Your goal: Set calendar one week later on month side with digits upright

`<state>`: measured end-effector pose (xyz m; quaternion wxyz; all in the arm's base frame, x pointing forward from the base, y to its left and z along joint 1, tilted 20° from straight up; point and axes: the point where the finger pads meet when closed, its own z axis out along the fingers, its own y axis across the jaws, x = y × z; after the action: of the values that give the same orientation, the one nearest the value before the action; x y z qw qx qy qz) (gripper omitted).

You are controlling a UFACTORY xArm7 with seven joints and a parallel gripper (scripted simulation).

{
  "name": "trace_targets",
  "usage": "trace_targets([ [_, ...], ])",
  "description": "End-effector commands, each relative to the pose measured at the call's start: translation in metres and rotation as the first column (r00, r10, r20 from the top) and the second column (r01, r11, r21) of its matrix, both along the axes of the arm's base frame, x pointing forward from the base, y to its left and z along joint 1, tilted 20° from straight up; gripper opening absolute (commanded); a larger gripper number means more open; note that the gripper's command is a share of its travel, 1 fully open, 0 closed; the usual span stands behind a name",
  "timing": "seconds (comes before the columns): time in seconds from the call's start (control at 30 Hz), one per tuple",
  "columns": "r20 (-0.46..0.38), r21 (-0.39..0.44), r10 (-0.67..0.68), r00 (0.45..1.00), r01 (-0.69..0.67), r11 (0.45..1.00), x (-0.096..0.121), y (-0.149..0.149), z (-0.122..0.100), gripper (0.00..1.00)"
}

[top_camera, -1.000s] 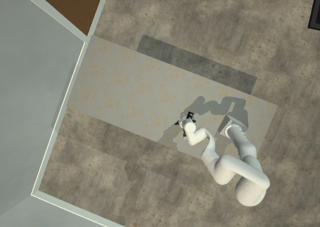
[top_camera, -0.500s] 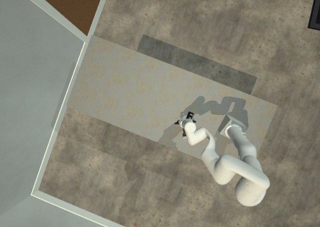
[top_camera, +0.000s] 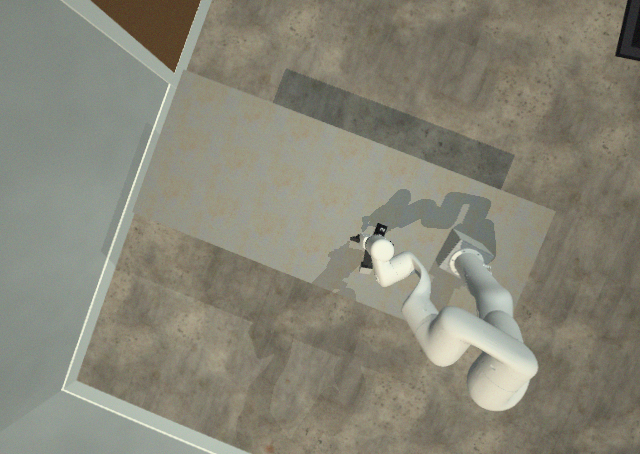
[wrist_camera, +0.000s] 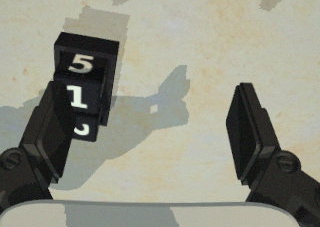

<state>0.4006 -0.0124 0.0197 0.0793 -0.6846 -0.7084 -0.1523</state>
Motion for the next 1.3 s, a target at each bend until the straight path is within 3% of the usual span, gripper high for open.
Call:
trace_targets([
  [0.0, -0.051, 0.010, -0.151, 0.987, 0.152, 0.988, 0.001, -0.004, 0.000, 1.00],
  [0.33, -0.079, 0.013, -0.228, 0.971, 0.229, 0.973, -0.002, -0.014, -0.004, 1.00],
  [0.57, -0.156, 0.009, -0.429, 0.890, 0.435, 0.900, -0.002, -0.019, -0.005, 1.00],
  [0.8, -0.159, 0.009, -0.437, 0.885, 0.444, 0.896, -0.004, -0.027, -0.008, 1.00],
  [1.07, -0.239, -0.015, -0.626, 0.743, 0.642, 0.767, -0.005, -0.032, -0.010, 1.00],
  [1.27, -0.239, -0.015, -0.627, 0.742, 0.643, 0.766, -0.007, -0.041, -0.013, 1.00],
])
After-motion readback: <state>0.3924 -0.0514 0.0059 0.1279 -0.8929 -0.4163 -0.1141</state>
